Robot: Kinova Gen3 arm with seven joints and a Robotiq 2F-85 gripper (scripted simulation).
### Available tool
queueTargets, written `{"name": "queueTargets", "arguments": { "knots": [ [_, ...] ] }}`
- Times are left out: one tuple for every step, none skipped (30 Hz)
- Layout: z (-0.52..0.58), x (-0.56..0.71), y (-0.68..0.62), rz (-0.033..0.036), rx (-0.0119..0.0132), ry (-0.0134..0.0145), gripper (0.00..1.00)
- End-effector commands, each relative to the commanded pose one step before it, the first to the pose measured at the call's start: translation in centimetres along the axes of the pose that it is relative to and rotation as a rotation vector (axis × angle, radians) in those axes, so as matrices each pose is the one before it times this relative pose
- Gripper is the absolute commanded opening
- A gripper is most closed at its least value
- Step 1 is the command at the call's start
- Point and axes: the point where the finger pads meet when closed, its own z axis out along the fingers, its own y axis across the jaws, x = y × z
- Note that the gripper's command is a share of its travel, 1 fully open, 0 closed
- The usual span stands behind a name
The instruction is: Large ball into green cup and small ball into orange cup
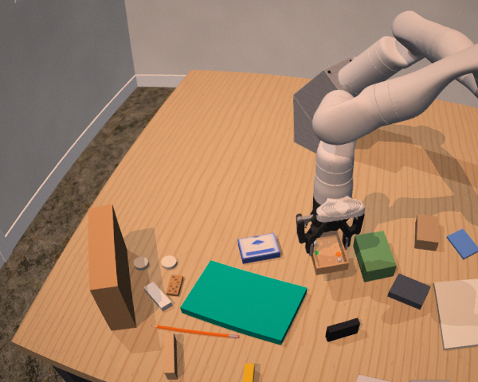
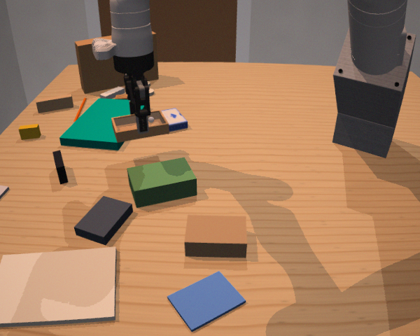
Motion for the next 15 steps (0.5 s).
{"name": "queueTargets", "arguments": {
  "knots": [
    [-0.116, 0.097, 0.173, -0.00012, -0.00741, -0.00518, 0.74],
    [0.011, -0.306, -0.25, -0.00269, -0.02385, -0.00395, 0.74],
    [0.0, 0.246, 0.088, 0.00068, -0.03116, 0.00847, 0.74],
    [0.001, -0.013, -0.064, 0.00011, -0.02601, -0.00024, 0.74],
    [0.001, -0.01, -0.063, 0.00006, -0.02554, -0.00153, 0.74],
    [0.001, -0.009, -0.062, 0.00004, -0.02507, -0.0018, 0.74],
    [0.001, -0.013, -0.061, 0.00014, -0.02471, -0.00034, 0.74],
    [0.001, -0.022, -0.06, 0.0004, -0.0242, 0.00277, 0.74],
    [0.001, -0.023, -0.06, 0.00042, -0.02394, 0.00293, 0.74],
    [0.001, -0.004, -0.059, -0.00027, -0.02374, -0.00354, 0.74],
    [0.0, 0.024, -0.03, -0.00125, -0.01186, -0.01118, 0.74],
    [0.0, 0.005, 0.006, -0.00026, 0.00224, -0.00183, 0.74],
    [0.0, -0.003, 0.005, 0.00026, 0.00224, 0.00233, 0.74],
    [0.001, -0.011, 0.005, 0.00048, 0.00198, 0.00411, 0.74],
    [0.0, 0.0, 0.0, 0.0, 0.0, 0.0, 0.74]
  ]
}}
